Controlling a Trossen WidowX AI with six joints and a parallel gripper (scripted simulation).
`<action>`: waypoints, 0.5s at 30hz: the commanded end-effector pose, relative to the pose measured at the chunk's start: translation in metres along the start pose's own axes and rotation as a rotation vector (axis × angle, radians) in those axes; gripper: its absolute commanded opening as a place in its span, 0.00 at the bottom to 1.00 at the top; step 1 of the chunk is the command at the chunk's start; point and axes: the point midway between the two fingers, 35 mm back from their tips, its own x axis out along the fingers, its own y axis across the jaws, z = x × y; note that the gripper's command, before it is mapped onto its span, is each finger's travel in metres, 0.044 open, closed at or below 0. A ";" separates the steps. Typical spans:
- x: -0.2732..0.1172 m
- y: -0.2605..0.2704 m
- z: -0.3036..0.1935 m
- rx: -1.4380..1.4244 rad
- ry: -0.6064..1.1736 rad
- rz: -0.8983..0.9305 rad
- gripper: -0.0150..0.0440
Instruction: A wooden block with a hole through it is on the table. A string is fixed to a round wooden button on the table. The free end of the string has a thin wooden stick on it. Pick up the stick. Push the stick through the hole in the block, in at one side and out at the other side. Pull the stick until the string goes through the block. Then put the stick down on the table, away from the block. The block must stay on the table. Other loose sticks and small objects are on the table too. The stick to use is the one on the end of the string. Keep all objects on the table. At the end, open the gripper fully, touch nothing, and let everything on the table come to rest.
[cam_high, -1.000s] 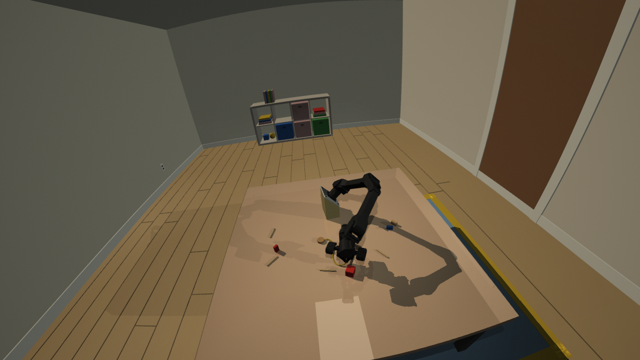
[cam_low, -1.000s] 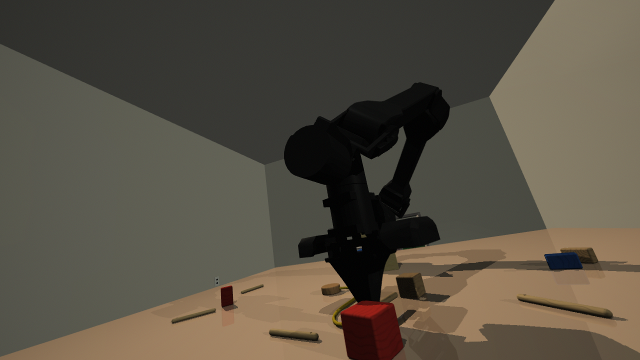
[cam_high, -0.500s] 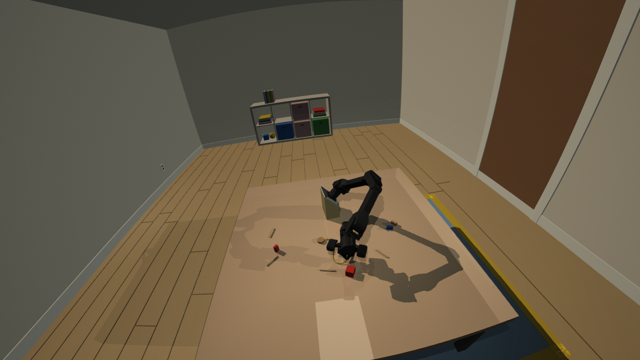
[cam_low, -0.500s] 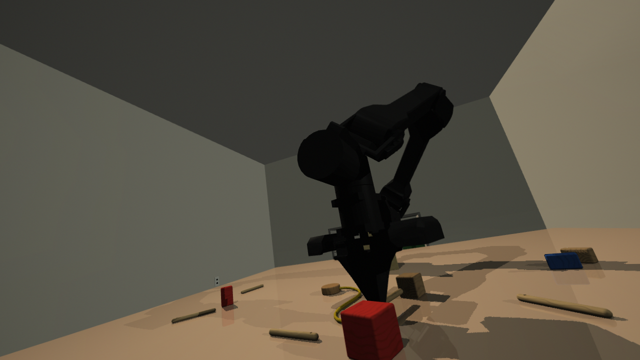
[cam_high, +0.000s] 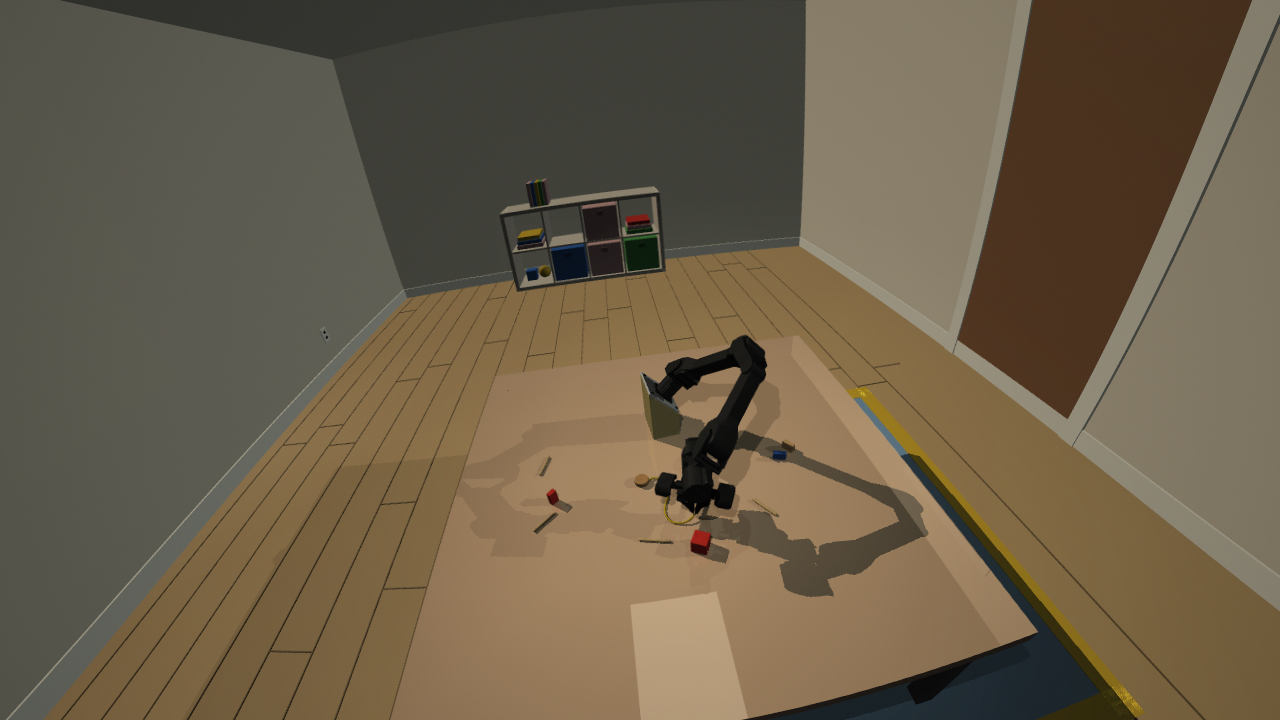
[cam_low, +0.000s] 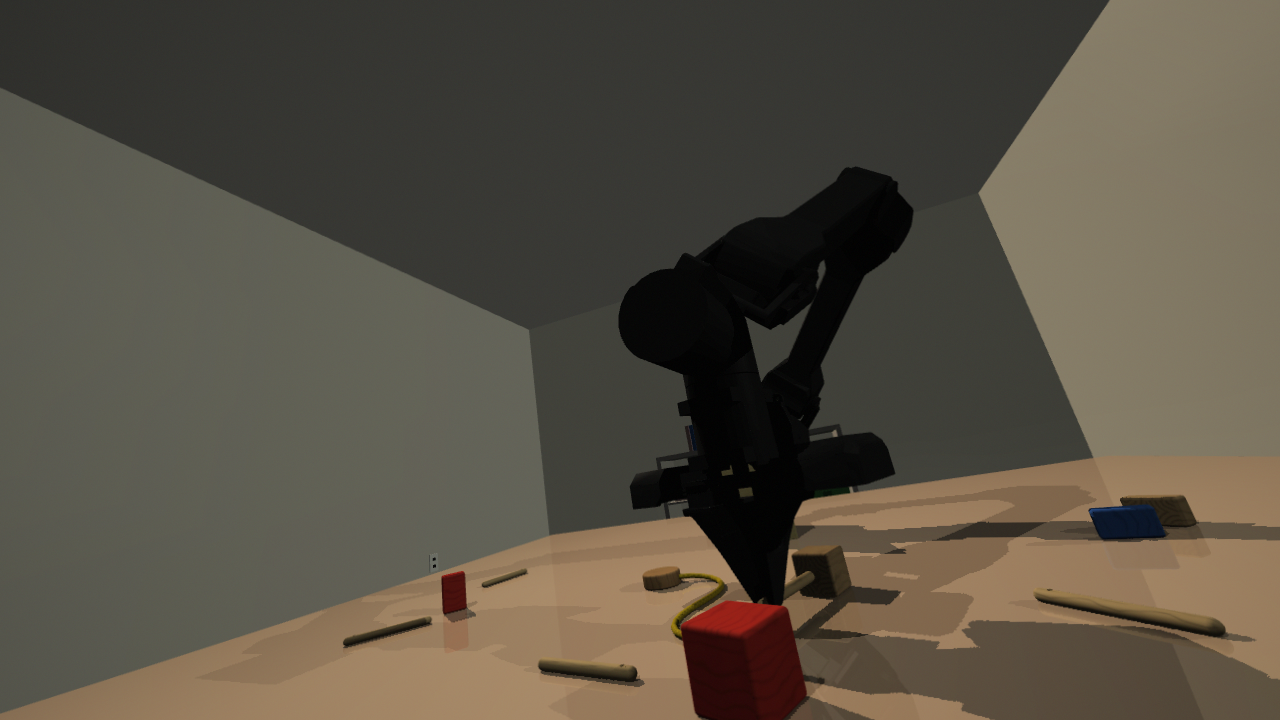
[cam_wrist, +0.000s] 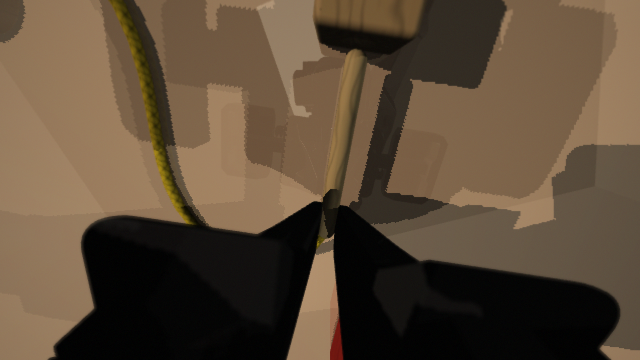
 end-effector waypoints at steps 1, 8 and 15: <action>0.001 0.001 0.004 0.005 -0.003 -0.002 0.25; 0.001 0.001 0.011 0.006 -0.002 -0.002 0.25; 0.001 0.001 0.021 0.006 -0.003 -0.002 0.25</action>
